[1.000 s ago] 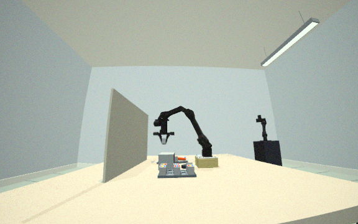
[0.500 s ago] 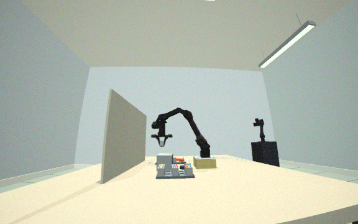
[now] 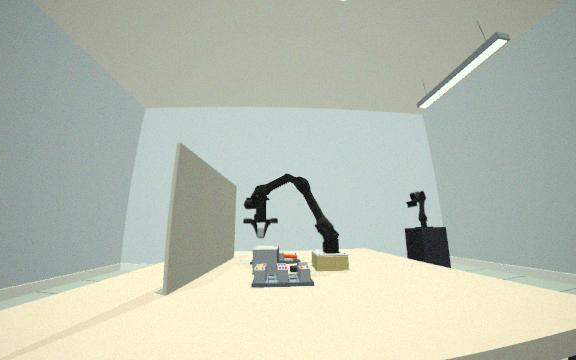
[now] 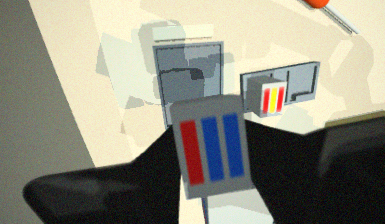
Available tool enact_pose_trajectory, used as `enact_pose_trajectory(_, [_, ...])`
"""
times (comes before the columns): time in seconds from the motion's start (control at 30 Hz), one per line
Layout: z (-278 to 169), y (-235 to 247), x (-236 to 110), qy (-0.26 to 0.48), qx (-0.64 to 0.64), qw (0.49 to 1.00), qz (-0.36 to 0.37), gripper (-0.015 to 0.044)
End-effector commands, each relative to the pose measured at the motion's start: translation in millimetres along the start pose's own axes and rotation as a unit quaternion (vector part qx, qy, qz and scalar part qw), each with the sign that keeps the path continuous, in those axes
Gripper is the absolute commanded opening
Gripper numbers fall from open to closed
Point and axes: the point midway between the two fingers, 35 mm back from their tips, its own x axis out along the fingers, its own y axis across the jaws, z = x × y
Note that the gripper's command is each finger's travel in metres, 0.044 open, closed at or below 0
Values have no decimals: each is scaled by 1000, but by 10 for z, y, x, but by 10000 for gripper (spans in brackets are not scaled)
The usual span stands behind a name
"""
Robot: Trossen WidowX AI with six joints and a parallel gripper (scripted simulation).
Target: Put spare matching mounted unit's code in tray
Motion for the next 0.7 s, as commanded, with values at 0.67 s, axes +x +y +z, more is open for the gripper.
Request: enact_pose_trajectory(0.67, [9,25,228,1,4,1000,2,0])
